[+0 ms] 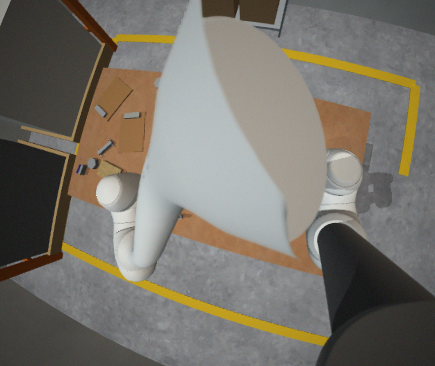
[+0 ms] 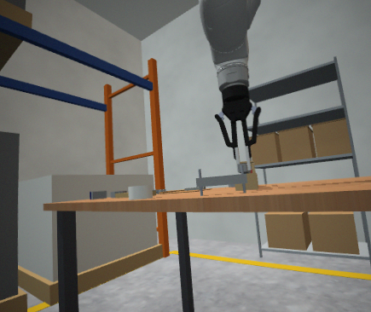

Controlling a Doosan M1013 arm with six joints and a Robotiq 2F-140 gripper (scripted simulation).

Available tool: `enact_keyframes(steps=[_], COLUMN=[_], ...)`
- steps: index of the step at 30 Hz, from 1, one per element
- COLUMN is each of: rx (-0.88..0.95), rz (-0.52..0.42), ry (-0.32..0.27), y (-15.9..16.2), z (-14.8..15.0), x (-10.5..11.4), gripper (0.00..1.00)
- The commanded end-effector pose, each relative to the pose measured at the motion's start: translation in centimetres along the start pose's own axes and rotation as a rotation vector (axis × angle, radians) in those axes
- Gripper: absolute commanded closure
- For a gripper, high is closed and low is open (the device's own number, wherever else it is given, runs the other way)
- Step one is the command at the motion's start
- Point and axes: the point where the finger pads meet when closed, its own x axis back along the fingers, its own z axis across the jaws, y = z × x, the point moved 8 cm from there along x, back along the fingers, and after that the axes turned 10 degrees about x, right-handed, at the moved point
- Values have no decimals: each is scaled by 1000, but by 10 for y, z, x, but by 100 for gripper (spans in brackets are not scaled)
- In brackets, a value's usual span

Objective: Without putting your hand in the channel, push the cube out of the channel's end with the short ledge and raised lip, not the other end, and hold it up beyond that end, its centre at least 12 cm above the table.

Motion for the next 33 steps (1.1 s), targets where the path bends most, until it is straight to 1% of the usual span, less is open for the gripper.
enact_keyframes(steps=[1, 23, 33], rx=[0, 0, 0], rz=[0, 0, 0], ry=[0, 0, 0], y=[0, -2, -13], z=[0, 0, 2], x=[0, 0, 0], gripper=[100, 100, 100])
